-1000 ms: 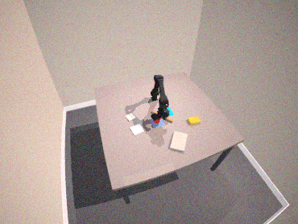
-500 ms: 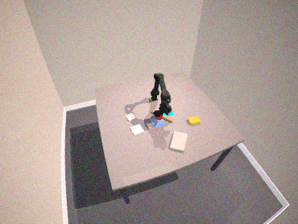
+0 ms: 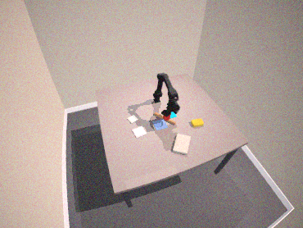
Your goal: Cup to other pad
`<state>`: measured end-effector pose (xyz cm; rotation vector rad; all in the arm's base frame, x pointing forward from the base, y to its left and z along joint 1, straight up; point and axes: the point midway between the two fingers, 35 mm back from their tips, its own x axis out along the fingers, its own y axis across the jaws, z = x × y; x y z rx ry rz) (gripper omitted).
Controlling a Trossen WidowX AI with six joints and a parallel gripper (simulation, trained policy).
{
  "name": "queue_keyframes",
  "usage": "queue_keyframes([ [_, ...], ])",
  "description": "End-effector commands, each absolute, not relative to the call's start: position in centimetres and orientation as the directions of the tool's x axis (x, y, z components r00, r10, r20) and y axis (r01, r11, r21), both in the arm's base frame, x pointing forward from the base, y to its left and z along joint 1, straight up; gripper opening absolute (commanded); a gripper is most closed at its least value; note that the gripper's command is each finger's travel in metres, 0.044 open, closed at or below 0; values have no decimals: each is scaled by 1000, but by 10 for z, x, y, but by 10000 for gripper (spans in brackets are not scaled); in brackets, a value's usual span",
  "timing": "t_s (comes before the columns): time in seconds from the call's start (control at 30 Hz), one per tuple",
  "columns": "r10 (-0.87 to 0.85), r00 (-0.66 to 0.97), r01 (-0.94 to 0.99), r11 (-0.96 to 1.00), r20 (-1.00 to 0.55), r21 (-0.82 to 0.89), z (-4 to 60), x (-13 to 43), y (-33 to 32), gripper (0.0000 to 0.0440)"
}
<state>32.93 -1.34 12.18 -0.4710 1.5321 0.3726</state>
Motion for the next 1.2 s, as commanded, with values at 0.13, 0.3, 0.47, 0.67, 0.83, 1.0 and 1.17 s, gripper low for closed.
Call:
queue_keyframes([
  [0.13,-52,32,-541,839,-998,-61,121,326,8,0],
  [0.3,-49,44,-561,825,-998,-65,119,321,24,0],
  [0.47,-45,53,-577,814,-998,-67,116,315,38,0],
  [0.67,-43,57,-591,803,-997,-68,111,304,51,0],
  [0.83,-44,58,-597,799,-997,-69,104,294,59,0],
  [1.0,-47,57,-596,800,-997,-72,95,283,63,0],
  [1.17,-53,55,-592,802,-997,-76,86,272,65,0],
])
